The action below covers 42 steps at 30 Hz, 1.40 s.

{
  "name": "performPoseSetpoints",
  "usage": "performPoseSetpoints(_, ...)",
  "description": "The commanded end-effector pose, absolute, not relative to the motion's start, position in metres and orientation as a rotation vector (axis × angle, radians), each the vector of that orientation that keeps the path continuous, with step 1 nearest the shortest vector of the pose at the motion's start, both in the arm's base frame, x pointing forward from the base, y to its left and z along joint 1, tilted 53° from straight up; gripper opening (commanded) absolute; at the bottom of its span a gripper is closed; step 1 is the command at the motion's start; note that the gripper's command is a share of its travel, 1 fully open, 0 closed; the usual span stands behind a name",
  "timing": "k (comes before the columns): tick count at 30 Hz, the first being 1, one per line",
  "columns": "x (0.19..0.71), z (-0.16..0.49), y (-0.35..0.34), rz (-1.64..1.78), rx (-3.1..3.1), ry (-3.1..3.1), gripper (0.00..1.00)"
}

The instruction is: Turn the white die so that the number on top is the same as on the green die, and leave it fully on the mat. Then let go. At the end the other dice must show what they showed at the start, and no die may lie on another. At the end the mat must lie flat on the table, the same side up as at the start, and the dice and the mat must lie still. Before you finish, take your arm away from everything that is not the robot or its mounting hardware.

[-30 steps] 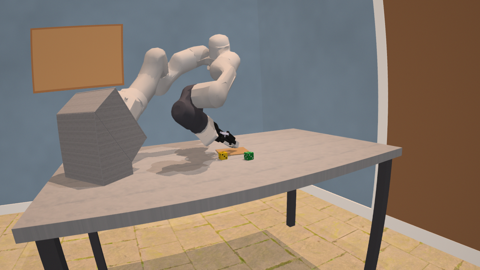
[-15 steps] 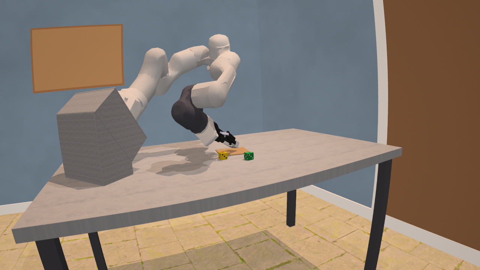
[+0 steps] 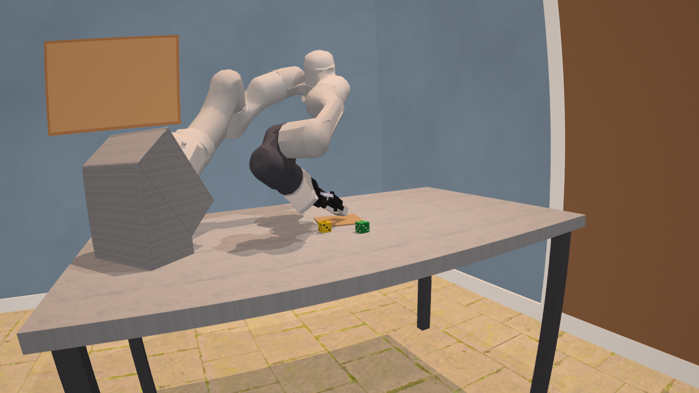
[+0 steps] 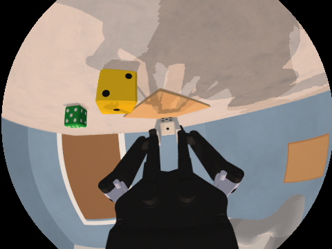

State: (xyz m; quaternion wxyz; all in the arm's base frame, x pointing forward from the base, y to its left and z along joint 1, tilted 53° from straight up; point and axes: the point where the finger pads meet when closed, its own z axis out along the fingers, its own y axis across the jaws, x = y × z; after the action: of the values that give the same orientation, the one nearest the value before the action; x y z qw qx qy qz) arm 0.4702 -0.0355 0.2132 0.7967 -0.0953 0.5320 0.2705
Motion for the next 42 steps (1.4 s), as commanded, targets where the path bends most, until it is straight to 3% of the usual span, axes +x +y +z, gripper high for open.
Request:
performPoseSetpoints(1, 0.4724, 0.2124, -0.0339, 0.576, -0.209, 1.140, 0.16)
performPoseSetpoints(42, 0.4756, 0.2094, -0.0314, 0.576, -0.209, 1.140, 0.16)
